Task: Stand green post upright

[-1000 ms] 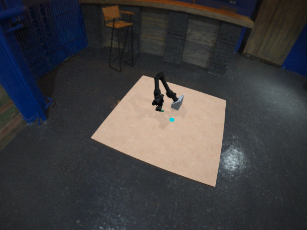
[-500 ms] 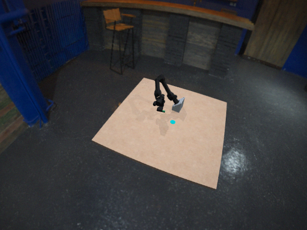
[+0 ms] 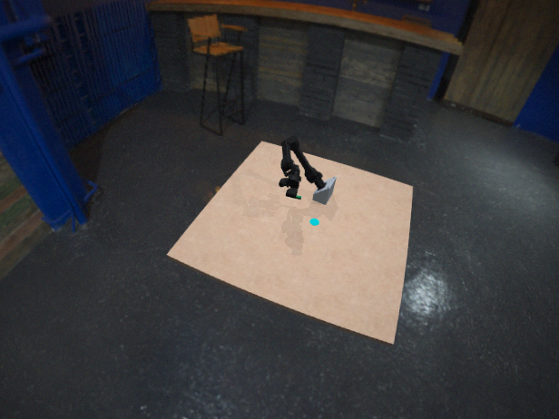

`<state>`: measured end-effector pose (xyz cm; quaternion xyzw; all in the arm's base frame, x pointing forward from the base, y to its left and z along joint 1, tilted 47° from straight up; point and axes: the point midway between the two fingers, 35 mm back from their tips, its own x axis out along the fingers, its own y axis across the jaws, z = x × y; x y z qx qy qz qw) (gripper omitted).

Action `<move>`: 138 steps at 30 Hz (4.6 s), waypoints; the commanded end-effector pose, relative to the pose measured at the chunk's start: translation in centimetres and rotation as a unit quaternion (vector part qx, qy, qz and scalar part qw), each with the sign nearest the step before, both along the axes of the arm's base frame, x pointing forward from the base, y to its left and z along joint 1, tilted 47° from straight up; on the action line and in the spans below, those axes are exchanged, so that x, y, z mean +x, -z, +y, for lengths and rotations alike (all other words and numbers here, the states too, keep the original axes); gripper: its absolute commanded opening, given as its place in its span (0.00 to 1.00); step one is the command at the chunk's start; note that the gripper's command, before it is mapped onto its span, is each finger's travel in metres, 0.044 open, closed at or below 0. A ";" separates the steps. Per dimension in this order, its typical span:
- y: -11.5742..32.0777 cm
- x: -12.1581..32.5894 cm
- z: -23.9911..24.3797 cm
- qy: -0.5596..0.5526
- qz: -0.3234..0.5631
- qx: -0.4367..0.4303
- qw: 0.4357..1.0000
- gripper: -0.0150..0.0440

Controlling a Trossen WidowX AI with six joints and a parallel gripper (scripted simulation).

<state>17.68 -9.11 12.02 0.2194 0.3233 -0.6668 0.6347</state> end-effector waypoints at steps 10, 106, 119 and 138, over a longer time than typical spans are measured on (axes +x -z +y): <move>-2.8 -0.2 2.5 0.003 0.002 -0.009 1.000 0.29; 10.0 7.3 15.2 -0.705 0.640 0.143 0.268 0.29; 10.4 6.8 14.8 -0.729 0.607 0.171 0.267 0.29; 10.9 6.3 14.3 -0.764 0.553 0.203 0.264 0.29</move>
